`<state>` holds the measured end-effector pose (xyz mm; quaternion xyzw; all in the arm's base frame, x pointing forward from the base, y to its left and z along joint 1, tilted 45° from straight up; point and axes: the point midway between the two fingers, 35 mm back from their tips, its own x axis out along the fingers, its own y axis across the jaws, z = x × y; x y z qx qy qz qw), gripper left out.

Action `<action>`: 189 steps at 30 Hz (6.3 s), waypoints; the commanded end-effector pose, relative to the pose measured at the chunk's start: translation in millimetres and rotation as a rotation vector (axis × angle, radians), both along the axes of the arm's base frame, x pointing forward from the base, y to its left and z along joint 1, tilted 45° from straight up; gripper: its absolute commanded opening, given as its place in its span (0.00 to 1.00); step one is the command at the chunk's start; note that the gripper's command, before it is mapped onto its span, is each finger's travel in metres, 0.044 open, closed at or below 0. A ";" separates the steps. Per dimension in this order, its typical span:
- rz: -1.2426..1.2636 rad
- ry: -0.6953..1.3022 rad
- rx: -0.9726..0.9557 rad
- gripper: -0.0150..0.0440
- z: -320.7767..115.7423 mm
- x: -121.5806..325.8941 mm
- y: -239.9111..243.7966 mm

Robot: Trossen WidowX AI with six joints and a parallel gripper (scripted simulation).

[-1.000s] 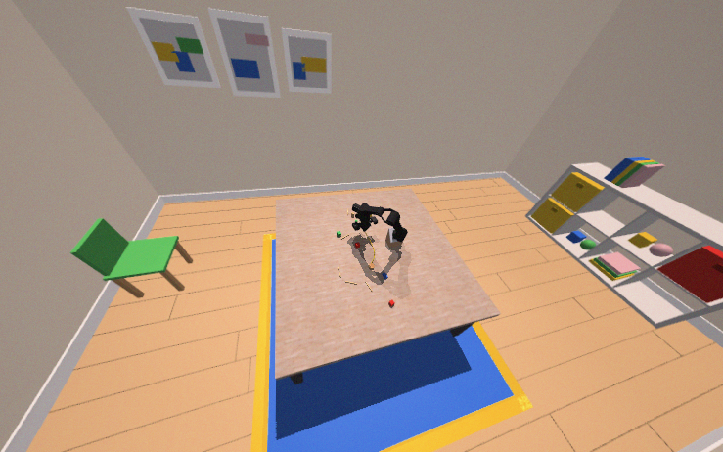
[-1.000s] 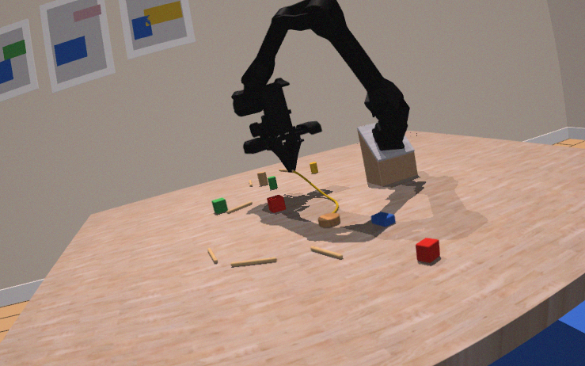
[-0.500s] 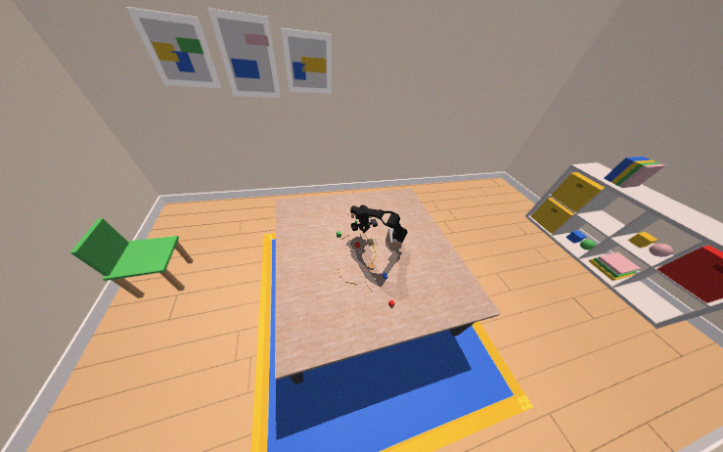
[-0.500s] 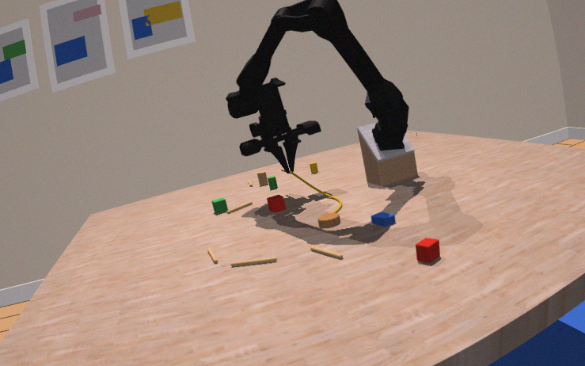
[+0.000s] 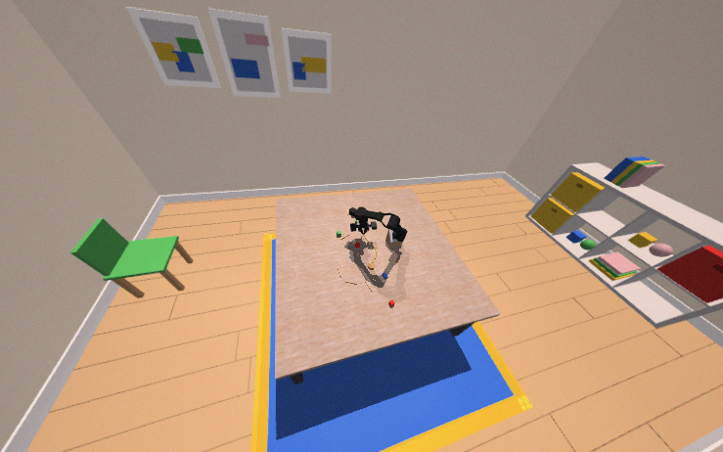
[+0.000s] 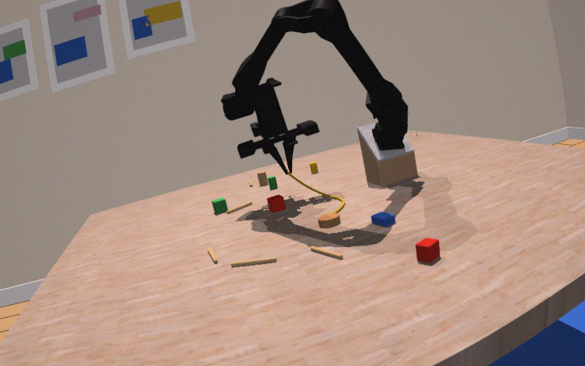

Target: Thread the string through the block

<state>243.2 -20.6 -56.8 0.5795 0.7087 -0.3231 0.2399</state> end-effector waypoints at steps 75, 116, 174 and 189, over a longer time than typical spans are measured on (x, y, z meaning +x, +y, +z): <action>-0.560 0.680 -0.276 0.25 67.1 19.2 72.8; -0.835 0.980 -0.454 0.25 99.2 14.9 109.2; -0.887 0.927 -0.385 0.25 91.9 78.4 110.4; -0.907 0.915 -0.364 0.25 90.7 97.2 111.5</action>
